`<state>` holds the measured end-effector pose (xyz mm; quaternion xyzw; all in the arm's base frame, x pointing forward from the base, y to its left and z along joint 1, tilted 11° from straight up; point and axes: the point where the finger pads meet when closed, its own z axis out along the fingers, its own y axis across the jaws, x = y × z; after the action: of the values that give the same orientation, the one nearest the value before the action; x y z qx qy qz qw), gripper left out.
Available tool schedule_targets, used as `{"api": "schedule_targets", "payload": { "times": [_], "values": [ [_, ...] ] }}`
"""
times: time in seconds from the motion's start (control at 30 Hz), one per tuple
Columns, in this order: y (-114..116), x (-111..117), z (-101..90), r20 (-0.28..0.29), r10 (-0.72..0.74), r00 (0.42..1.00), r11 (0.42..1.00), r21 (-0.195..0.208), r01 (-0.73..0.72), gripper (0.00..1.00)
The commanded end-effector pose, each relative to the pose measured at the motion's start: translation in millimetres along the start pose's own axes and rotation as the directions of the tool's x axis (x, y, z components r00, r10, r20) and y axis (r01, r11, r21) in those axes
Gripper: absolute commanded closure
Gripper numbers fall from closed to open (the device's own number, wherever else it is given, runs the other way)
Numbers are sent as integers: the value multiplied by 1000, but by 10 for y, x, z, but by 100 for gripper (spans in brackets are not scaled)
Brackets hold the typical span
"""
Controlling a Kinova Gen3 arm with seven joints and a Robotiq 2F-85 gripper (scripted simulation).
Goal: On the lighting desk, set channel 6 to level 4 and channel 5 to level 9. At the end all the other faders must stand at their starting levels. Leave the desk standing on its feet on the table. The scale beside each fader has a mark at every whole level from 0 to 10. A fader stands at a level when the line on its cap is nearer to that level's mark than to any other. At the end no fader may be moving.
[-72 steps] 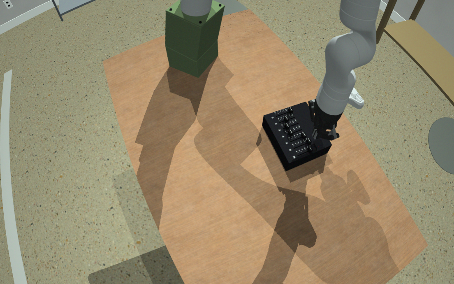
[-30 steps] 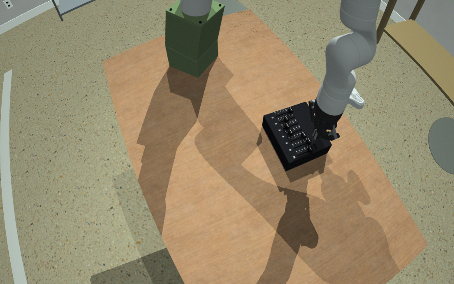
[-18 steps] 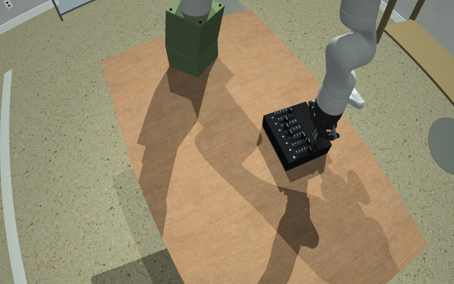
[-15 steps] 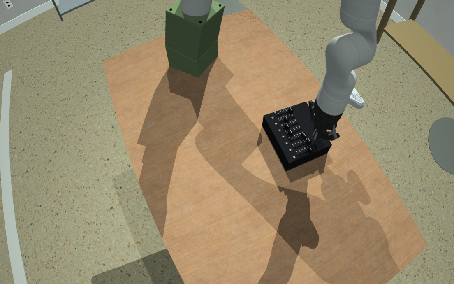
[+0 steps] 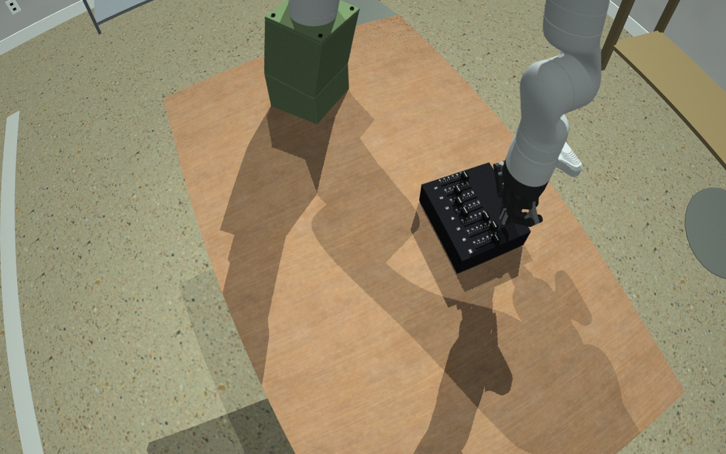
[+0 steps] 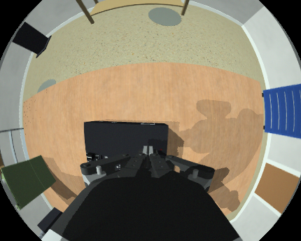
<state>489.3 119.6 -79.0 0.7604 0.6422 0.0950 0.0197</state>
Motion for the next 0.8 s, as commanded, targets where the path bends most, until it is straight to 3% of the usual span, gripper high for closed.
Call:
{"api": "schedule_targets", "payload": {
  "times": [0.0, 0.77],
  "values": [
    [-3, -4, 11, 1, 1, 1000, 1000, 1, -1, 100],
    [-3, -4, 63, 1, 1, 1000, 1000, 1, -1, 100]
  ]
}}
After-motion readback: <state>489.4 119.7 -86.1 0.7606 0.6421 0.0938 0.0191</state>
